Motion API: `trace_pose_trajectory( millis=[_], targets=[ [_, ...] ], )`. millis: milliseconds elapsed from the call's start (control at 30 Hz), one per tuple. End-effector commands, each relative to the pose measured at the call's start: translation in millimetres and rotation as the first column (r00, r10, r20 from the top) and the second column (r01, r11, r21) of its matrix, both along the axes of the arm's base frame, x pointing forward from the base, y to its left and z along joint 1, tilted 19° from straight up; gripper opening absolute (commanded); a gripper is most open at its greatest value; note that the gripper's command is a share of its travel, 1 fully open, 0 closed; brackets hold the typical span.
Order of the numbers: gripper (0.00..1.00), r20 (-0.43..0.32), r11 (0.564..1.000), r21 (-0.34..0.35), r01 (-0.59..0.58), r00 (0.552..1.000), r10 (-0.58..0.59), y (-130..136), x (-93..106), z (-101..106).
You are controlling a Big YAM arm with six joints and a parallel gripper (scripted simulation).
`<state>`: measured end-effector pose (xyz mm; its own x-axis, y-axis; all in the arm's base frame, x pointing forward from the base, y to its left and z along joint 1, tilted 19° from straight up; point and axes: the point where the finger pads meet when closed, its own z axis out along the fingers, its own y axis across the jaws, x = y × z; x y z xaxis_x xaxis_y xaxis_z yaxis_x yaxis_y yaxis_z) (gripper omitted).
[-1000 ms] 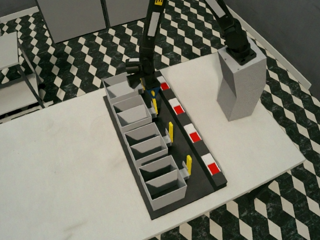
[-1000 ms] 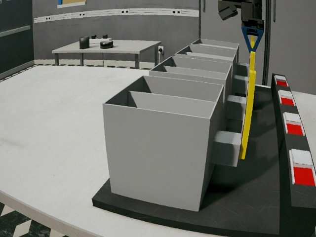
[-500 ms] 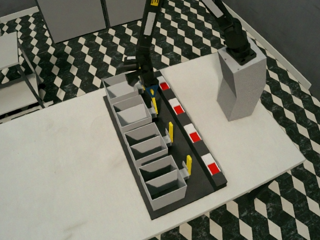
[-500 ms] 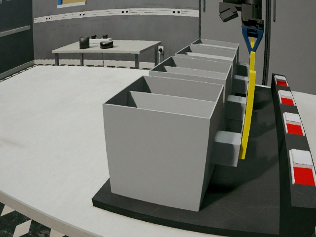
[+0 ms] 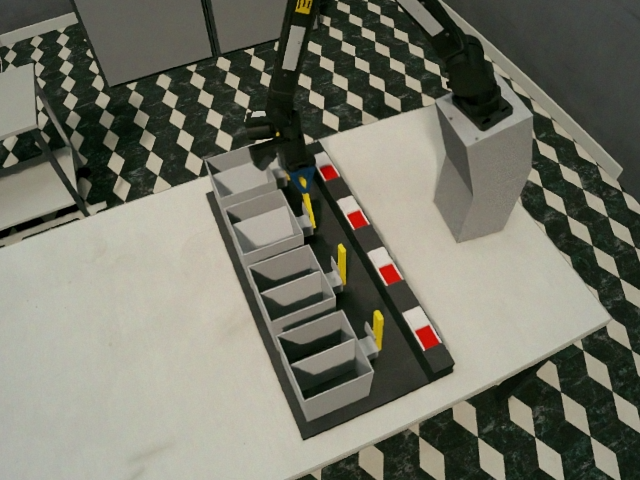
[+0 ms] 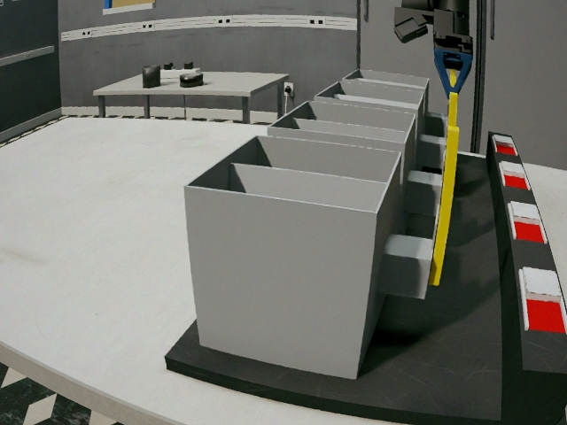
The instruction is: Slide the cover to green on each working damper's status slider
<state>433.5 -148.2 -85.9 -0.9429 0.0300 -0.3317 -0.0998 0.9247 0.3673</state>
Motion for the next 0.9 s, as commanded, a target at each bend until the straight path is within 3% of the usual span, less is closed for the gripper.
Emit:
trace_pose_trajectory(
  millis=[0,767,867],
  targets=[
    [0.17,-0.004,1.000,0.013,-0.007,1.000,0.007,-5.1,3.5,-4.2],
    [0.17,-0.001,1.000,0.016,-0.004,1.000,0.004,-5.1,5.2,-4.2],
    [0.21,-0.001,1.000,0.016,-0.004,1.000,0.004,-5.1,5.2,-4.2]
  ],
)
